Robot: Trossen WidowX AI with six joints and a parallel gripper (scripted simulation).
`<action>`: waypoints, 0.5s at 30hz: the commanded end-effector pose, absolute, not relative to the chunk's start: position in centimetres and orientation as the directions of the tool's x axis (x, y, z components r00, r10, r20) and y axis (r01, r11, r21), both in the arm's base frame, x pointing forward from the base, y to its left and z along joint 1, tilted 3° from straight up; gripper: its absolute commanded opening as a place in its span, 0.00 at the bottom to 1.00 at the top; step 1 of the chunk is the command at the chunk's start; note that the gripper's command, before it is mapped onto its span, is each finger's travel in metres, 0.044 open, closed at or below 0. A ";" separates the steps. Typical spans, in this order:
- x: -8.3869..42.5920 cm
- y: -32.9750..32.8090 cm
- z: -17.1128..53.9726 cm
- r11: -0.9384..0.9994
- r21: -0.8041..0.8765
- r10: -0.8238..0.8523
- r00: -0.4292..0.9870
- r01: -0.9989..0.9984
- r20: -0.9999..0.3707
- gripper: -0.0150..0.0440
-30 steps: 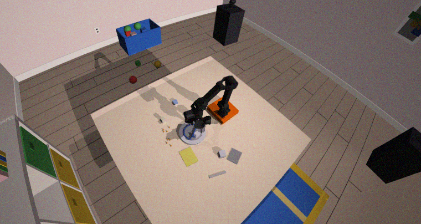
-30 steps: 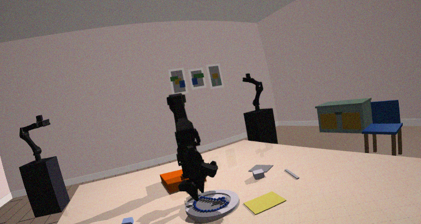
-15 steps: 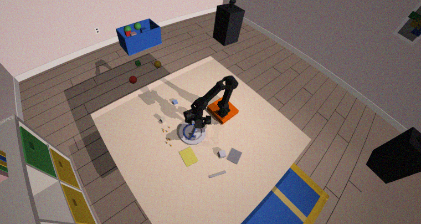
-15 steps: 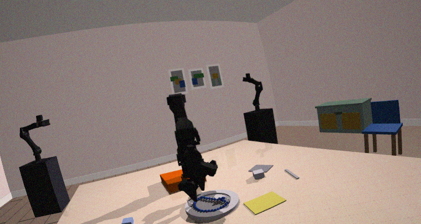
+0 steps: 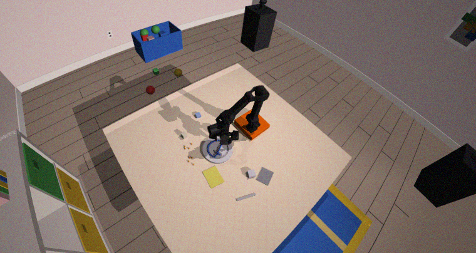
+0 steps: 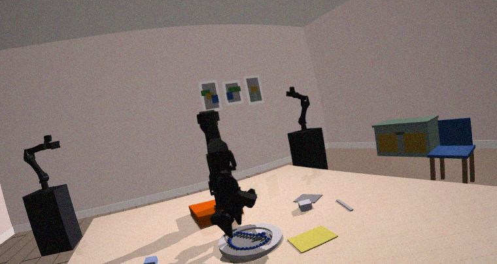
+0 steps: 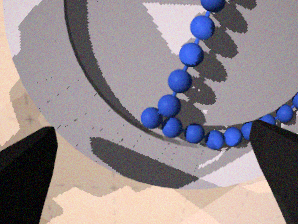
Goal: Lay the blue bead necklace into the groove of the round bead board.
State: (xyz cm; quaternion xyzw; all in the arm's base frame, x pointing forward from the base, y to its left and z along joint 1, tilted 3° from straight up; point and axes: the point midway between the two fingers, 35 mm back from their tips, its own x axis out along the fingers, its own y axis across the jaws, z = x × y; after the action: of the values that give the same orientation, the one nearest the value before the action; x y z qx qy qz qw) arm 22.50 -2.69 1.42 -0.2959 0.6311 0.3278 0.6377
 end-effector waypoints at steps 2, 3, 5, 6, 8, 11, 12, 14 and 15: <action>23.6 -2.3 1.9 0.643 0.036 0.044 -0.009 -0.765 -0.999 0.87; 24.3 -2.0 2.2 0.668 0.036 0.044 -0.009 -0.744 -0.999 0.82; 25.7 -1.4 2.7 0.715 0.037 0.045 -0.008 -0.698 -0.999 0.73; 26.4 -1.1 2.9 0.737 0.038 0.045 -0.007 -0.674 -0.999 0.69; 27.8 -0.3 3.4 0.780 0.040 0.046 -0.006 -0.624 -0.999 0.60; 29.8 1.0 4.1 0.838 0.042 0.047 -0.005 -0.545 -0.999 0.47; 30.4 1.5 4.3 0.855 0.043 0.047 -0.004 -0.517 -0.999 0.46; 31.6 2.5 4.7 0.887 0.044 0.048 -0.003 -0.459 -0.999 0.46; 32.1 2.9 4.8 0.899 0.045 0.048 -0.003 -0.436 -0.999 0.46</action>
State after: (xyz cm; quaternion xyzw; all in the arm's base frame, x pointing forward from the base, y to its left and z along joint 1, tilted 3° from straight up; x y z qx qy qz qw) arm 30.72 1.56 4.66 -0.1730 0.6746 0.2016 0.6887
